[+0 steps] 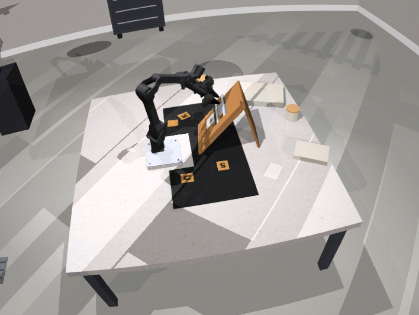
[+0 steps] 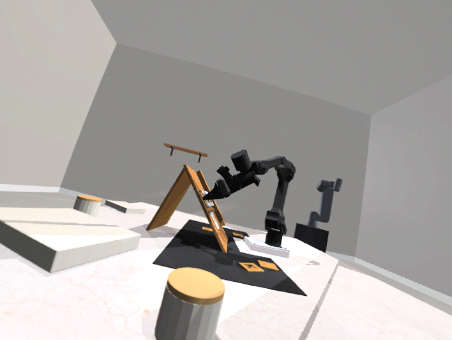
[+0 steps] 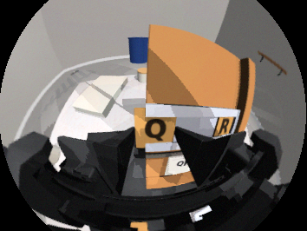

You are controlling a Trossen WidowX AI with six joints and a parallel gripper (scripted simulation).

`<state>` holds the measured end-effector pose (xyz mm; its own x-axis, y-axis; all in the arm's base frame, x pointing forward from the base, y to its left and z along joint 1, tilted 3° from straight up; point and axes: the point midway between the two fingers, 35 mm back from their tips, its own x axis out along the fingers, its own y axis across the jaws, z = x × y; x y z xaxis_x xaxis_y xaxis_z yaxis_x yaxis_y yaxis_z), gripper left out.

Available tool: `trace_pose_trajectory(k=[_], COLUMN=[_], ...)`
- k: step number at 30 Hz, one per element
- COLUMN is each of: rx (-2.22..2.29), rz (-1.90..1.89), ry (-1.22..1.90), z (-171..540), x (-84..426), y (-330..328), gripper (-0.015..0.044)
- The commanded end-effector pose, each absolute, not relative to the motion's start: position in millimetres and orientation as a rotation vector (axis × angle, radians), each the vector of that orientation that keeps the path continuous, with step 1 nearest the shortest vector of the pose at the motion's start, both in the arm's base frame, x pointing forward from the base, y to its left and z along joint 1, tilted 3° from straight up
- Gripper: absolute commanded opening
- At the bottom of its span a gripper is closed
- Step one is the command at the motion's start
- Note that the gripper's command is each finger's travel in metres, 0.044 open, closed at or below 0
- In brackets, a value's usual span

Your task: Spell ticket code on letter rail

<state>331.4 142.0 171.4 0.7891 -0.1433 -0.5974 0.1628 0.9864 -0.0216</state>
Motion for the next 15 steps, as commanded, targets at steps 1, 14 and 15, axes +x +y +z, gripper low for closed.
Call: trace_pose_trajectory(k=[1, 14, 15], rx=[0.036, 0.036, 0.036], rz=[-0.16, -0.16, -0.16], ry=[0.633, 0.633, 0.633], z=[174.5, 172.7, 172.5], x=[330.9, 330.4, 330.3], y=[139.5, 135.8, 135.2], gripper=[0.0, 0.0, 0.0])
